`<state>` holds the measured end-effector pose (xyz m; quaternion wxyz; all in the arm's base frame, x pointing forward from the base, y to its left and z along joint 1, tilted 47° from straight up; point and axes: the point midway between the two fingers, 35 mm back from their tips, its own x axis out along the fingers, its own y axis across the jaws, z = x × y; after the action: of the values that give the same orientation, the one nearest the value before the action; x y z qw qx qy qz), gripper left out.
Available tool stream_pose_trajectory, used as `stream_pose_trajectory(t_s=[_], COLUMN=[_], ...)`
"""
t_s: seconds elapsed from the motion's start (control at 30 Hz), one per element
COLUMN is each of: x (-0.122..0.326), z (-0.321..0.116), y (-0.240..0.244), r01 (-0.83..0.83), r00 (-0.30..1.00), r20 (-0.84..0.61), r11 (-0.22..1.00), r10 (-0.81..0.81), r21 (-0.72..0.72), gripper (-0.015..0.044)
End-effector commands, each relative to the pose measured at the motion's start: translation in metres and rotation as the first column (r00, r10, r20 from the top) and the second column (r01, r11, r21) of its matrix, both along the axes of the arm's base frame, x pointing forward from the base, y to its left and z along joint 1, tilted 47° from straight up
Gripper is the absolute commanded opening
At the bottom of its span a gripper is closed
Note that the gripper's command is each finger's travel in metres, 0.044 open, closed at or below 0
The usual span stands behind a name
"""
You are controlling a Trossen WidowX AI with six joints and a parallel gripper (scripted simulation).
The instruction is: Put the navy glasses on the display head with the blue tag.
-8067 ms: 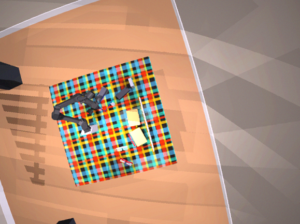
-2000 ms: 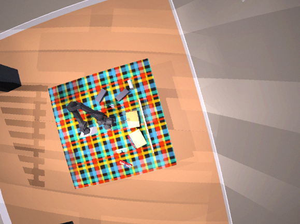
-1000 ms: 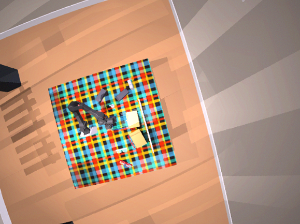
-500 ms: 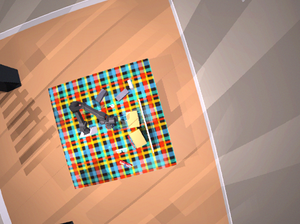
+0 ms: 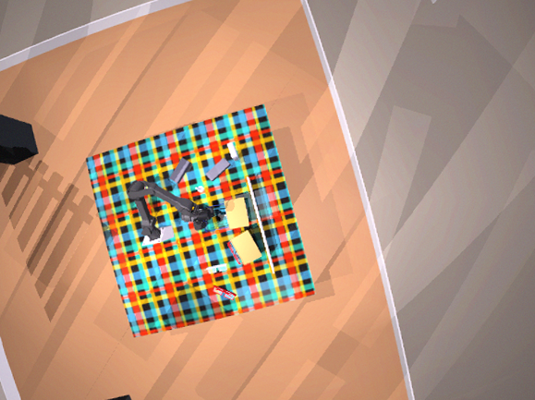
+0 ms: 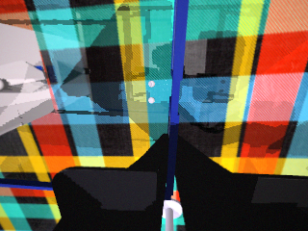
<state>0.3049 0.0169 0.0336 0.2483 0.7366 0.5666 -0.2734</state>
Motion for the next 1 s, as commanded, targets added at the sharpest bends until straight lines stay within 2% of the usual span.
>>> stream_pose_trajectory(t_s=[0.0,0.97], x=[0.007,0.049], z=[0.0,0.002], y=[0.0,-0.009], r01=[0.001,0.0], r00=[1.0,1.0], r20=[-0.005,-0.003], r11=[1.0,1.0], r10=[-0.001,0.0], r21=[0.007,0.007], gripper=[0.0,0.0])
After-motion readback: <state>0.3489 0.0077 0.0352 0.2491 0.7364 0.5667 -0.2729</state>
